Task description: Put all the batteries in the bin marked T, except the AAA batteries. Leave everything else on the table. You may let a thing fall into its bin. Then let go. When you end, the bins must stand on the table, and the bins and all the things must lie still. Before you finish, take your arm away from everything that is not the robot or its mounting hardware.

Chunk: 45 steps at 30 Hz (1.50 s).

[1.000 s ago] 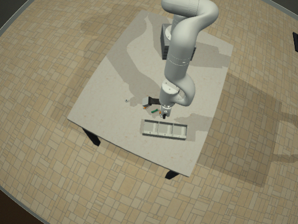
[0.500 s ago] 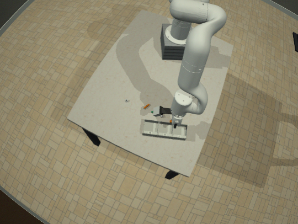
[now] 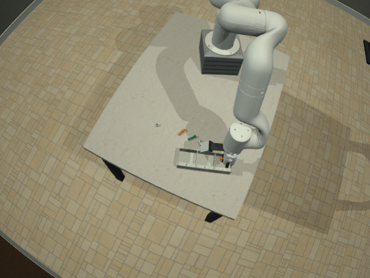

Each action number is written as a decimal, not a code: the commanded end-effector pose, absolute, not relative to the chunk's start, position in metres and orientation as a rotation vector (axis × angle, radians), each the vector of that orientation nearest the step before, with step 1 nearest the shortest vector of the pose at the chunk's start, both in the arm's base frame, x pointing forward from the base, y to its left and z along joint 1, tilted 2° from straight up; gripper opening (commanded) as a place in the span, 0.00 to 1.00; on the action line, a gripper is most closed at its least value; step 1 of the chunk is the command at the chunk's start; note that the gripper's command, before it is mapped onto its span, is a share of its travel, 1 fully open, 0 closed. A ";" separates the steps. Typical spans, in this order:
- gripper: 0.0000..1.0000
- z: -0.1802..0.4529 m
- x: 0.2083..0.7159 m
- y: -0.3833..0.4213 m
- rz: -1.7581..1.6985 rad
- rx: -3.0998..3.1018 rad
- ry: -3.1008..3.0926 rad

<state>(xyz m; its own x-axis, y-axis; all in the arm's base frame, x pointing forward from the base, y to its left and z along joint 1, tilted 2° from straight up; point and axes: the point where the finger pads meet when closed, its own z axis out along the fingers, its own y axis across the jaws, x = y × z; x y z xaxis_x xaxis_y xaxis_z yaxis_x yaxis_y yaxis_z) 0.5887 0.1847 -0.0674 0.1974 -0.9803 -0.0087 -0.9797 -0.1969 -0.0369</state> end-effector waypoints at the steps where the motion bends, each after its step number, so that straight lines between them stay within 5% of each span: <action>1: 0.00 -0.067 0.590 0.185 -0.030 -2.404 1.969; 45: 0.00 -0.118 0.590 0.183 -0.030 -2.404 1.969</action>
